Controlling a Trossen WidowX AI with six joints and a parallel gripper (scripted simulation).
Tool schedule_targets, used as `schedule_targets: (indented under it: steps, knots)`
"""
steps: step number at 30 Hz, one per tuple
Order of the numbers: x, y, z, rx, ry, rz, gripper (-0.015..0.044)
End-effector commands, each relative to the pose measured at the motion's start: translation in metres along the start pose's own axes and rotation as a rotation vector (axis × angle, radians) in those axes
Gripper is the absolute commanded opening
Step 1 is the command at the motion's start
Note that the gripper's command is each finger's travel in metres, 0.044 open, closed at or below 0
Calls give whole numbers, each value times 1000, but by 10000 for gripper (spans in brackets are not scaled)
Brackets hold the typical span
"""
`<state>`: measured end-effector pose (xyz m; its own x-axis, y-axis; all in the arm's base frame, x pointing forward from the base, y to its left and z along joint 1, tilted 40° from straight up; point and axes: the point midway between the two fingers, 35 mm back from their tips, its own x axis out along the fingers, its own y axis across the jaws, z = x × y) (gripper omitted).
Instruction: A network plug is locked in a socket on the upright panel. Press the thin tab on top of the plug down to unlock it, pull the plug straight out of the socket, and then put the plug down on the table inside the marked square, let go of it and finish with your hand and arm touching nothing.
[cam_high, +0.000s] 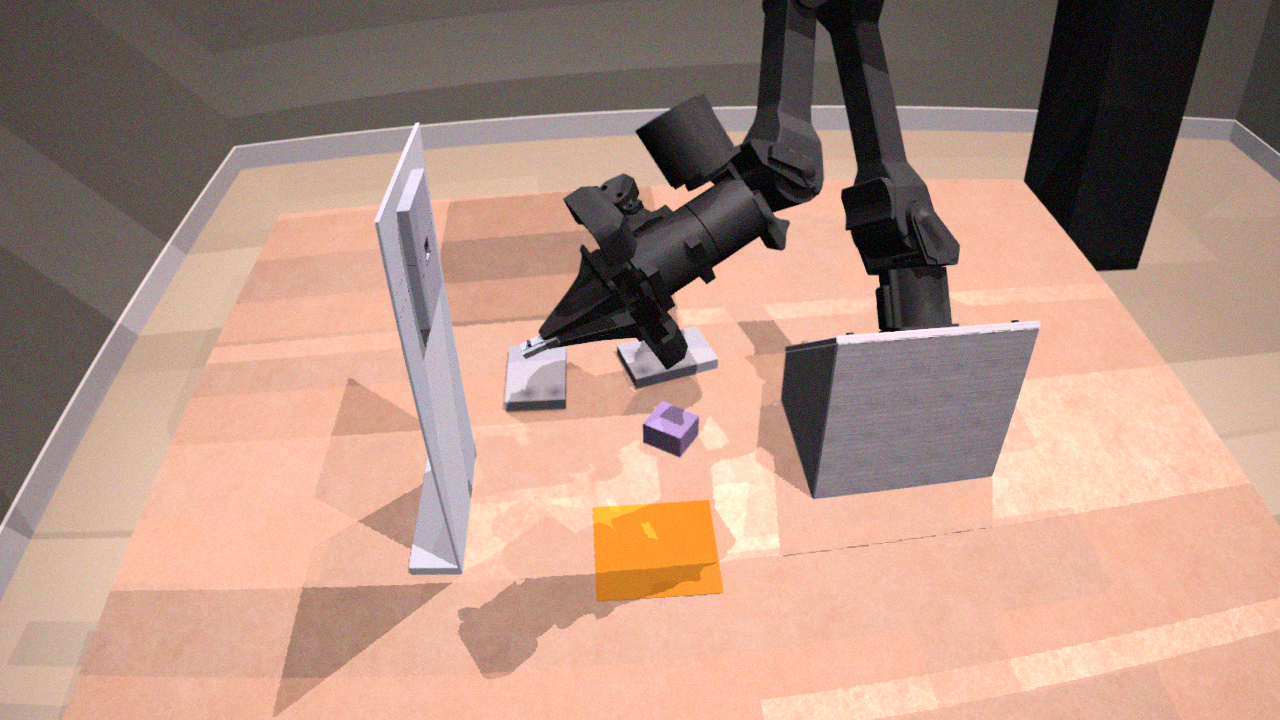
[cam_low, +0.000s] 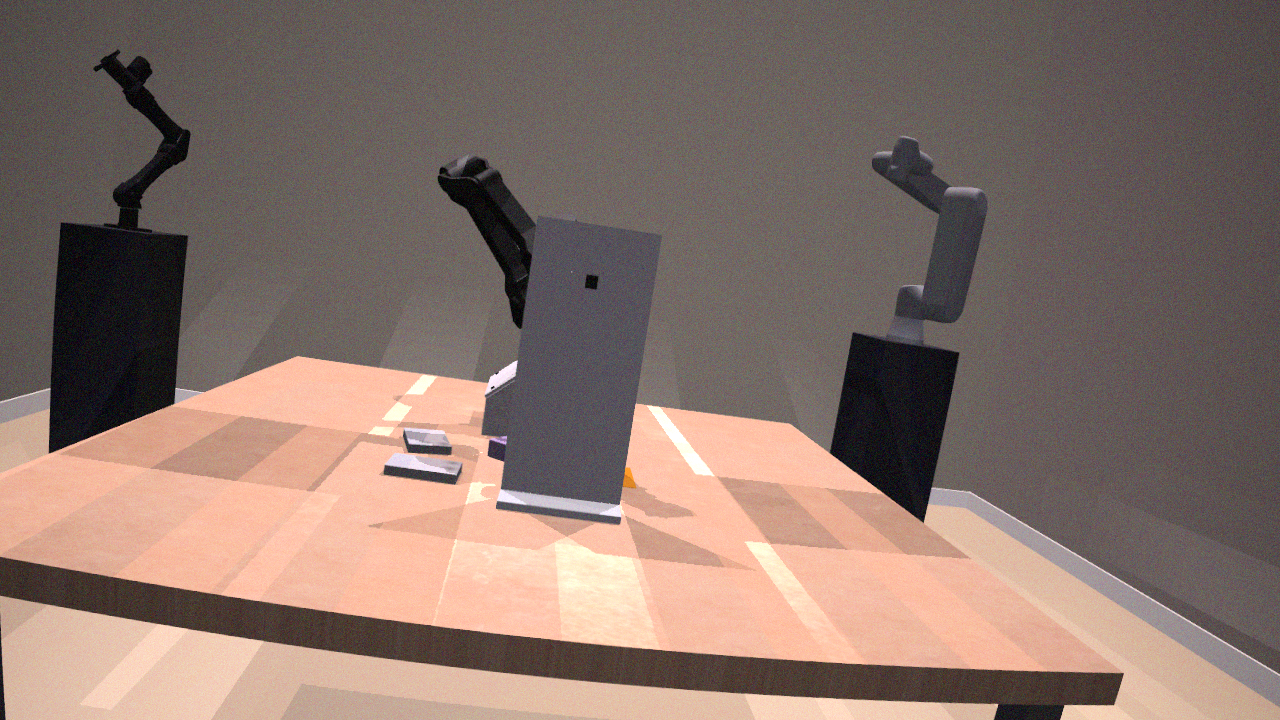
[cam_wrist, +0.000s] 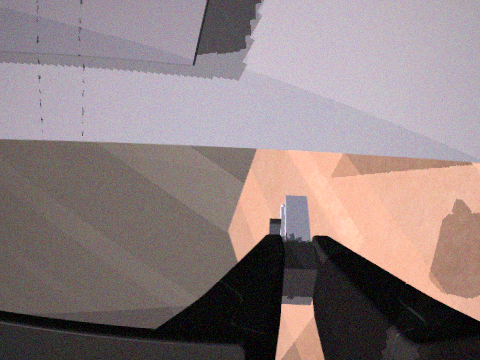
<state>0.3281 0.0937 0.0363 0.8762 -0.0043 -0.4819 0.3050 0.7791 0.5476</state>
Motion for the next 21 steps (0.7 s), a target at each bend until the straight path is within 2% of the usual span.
schedule_targets:
  steps: [1, 21]
  knots:
    - [9, -24, -11, -36, 52, -87, 0]
    - [14, -133, -57, -122, 288, -459, 0]
